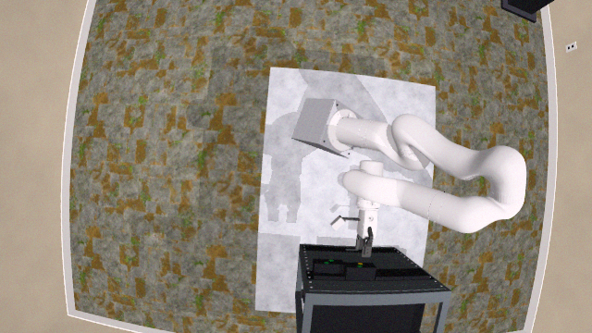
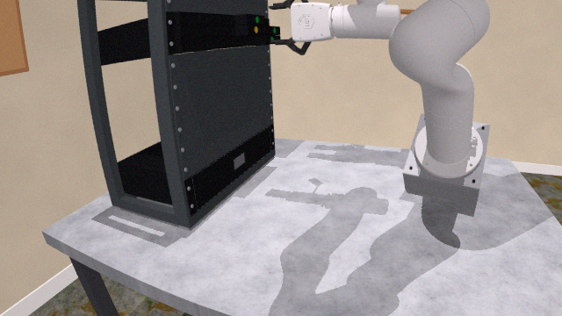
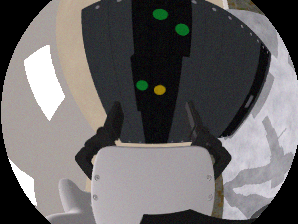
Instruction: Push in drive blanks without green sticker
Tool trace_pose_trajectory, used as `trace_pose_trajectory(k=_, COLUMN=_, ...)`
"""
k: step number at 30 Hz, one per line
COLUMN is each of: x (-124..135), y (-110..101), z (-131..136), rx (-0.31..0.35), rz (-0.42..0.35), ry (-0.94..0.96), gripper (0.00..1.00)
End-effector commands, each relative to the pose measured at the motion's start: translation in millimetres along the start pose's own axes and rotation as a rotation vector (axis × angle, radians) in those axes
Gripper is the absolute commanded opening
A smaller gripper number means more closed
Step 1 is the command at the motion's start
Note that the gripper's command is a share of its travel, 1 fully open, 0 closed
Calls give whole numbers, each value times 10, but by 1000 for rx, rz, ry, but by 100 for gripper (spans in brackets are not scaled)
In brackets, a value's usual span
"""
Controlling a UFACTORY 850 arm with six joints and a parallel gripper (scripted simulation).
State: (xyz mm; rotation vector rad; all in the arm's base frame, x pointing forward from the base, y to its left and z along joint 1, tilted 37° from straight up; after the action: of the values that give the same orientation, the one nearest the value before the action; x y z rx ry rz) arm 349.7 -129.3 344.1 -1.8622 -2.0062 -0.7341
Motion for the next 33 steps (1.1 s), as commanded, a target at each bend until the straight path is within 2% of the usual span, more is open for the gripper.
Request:
trace_pose_trajectory(k=1, x=-13, y=3, z=-2, rx=-1, rz=-1, ry=-1, gripper=100)
trace_pose_trajectory(k=10, x=-179, y=4, z=48, rx=-1, rz=-1, ry=-1, gripper=100)
trace_pose_trajectory(k=25, x=-960, y=6, z=281, rx=-1, rz=-1, ry=-1, gripper=100)
trace_pose_trajectory(k=33, x=-1070, y=7, z=314, rx=-1, rz=-1, ry=-1, gripper=100)
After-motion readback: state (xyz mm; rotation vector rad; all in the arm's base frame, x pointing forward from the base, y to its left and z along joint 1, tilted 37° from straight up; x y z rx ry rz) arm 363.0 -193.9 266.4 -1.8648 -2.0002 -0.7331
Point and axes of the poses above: the point where the finger pads meet when closed, its own y axis out along the fingers, its own z axis across the jaws, x = y × z, the point moved 6 cm from there along -y, back along the fingers, and after that the axes turned 2 degrees about -y, right-handed, at the moved point
